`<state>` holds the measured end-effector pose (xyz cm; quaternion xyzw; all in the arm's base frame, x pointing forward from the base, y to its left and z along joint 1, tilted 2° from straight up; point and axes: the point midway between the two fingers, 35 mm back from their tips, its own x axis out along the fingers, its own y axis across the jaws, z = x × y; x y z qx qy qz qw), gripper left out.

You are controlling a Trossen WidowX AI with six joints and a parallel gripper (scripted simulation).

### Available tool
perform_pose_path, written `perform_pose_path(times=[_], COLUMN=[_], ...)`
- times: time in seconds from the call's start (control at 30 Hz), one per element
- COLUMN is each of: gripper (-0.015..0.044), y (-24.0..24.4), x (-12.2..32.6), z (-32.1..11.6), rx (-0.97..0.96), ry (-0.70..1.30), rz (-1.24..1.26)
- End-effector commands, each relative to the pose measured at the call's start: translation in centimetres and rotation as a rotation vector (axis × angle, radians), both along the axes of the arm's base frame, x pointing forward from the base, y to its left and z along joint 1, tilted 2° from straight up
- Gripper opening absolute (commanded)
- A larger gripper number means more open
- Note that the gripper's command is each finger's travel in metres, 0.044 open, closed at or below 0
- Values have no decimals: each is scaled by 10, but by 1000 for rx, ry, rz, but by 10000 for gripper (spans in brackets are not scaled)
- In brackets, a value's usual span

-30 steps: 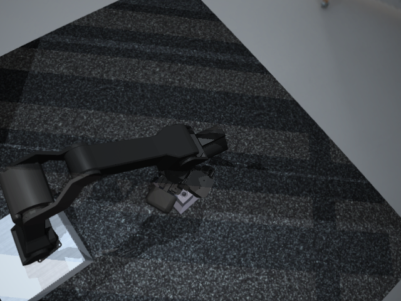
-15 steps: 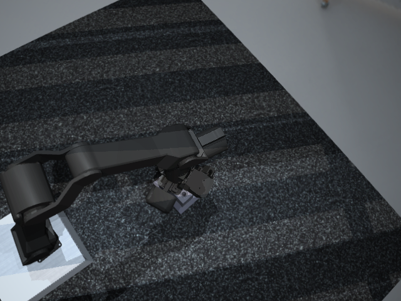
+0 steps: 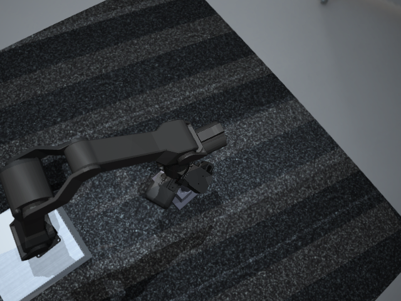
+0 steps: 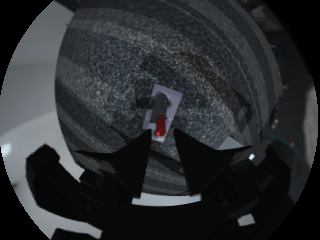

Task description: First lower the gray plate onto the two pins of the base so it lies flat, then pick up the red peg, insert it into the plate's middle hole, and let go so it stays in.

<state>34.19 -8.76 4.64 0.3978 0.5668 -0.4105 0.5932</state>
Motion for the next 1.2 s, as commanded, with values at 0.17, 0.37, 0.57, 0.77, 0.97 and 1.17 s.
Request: perform_pose_path(times=[0.17, 0.37, 0.57, 0.77, 0.97, 1.17], gripper=[150, 150, 150, 150, 150, 150], y=[0, 0, 1, 2, 3, 4], x=[0, 0, -2, -3, -4, -5], z=[0, 3, 6, 9, 11, 14], rx=[0, -1, -1, -1, -1, -1], ry=[0, 5, 7, 7, 7, 7], rz=[0, 2, 3, 3, 3, 3])
